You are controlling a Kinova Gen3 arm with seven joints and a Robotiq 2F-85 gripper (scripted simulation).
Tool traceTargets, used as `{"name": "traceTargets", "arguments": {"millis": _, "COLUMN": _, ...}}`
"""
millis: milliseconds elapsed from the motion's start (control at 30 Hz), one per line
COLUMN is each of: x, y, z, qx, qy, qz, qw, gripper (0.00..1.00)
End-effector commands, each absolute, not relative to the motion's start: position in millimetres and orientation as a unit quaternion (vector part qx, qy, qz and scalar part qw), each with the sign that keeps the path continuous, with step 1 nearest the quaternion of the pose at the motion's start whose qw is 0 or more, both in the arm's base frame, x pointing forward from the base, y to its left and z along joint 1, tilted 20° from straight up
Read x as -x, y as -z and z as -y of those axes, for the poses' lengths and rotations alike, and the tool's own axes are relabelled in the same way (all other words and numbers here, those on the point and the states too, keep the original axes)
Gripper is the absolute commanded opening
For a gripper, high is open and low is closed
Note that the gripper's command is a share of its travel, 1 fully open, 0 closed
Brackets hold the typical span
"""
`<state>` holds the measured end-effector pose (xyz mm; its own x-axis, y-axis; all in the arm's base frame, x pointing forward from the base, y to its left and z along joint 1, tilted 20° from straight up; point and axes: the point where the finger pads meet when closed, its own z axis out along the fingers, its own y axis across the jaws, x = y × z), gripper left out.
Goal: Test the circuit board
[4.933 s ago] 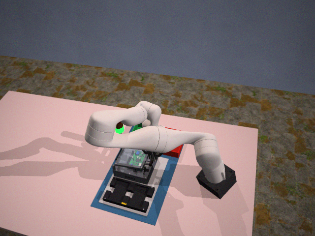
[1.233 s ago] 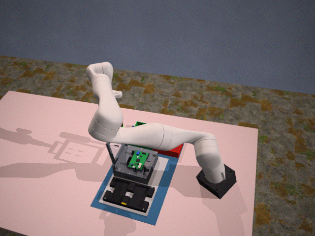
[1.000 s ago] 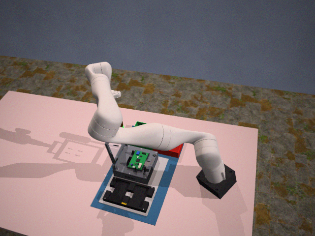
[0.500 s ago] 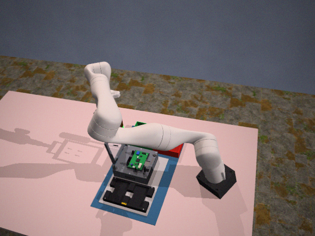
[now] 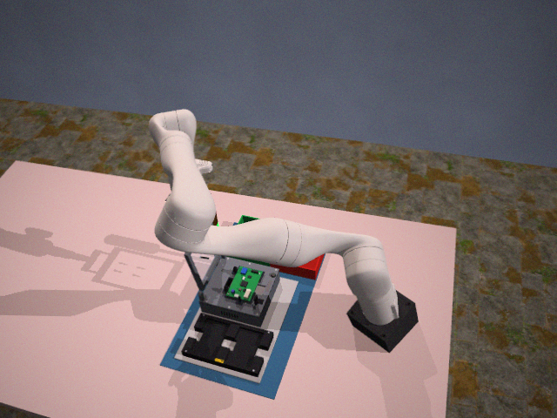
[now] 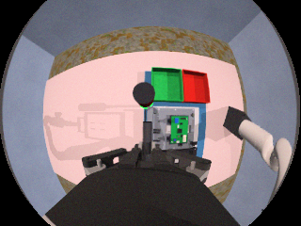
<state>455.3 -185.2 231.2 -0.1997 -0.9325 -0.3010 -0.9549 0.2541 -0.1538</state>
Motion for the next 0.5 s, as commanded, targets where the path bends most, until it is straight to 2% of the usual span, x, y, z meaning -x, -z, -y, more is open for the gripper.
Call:
{"name": "traceTargets", "arguments": {"millis": 0, "x": -461.9, "y": -220.0, "z": 184.6, "qx": 0.607, "qy": -0.033, "qz": -0.777, "qw": 0.165, "gripper": 0.00}}
{"name": "traceTargets", "arguments": {"millis": 167, "x": -461.9, "y": -220.0, "z": 184.6, "qx": 0.607, "qy": -0.033, "qz": -0.777, "qw": 0.165, "gripper": 0.00}}
{"name": "traceTargets", "arguments": {"millis": 200, "x": -461.9, "y": -220.0, "z": 184.6, "qx": 0.607, "qy": -0.033, "qz": -0.777, "qw": 0.165, "gripper": 0.50}}
{"name": "traceTargets", "arguments": {"millis": 467, "x": -461.7, "y": -219.8, "z": 184.5, "qx": 0.607, "qy": -0.033, "qz": -0.777, "qw": 0.165, "gripper": 0.50}}
